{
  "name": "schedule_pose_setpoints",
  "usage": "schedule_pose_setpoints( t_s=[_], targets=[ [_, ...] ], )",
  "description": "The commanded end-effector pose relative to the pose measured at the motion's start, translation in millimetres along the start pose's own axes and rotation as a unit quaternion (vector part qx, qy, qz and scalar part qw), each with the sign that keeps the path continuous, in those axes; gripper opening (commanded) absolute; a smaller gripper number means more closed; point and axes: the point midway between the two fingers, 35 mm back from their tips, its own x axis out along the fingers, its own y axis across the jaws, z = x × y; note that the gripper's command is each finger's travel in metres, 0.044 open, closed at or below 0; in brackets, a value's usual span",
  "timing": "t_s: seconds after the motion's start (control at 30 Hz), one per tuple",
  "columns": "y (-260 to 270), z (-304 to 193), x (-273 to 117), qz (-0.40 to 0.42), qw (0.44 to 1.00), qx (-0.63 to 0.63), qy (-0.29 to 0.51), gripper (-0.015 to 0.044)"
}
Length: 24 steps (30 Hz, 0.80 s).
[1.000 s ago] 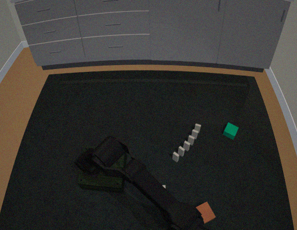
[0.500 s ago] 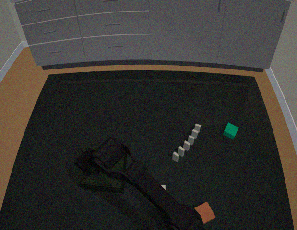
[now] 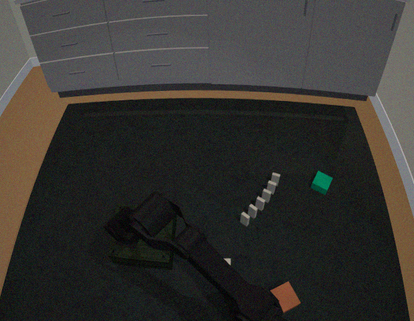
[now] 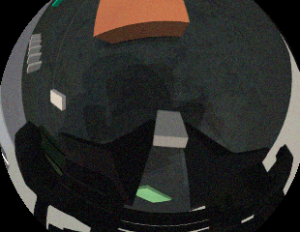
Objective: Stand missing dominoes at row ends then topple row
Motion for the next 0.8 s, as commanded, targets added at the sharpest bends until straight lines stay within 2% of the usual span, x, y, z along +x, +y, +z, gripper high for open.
schedule_pose_setpoints(
  t_s=[0.0,0.23,0.5,0.7,0.77],
  targets=[
    [0.0,-0.4,0.8,-0.001,1.000,-0.003,0.002,0.0107],
    [-2.0,1.0,-10.0,-0.001,1.000,-0.003,0.001,0.0107],
    [-1.1,1.2,-130.2,0.000,1.000,0.000,0.000,0.0107],
    [2.3,2.8,-135.6,0.000,1.000,-0.002,0.000,0.0107],
    [22.4,19.2,-136.7,0.001,1.000,-0.022,-0.001,0.0107]
  ],
)
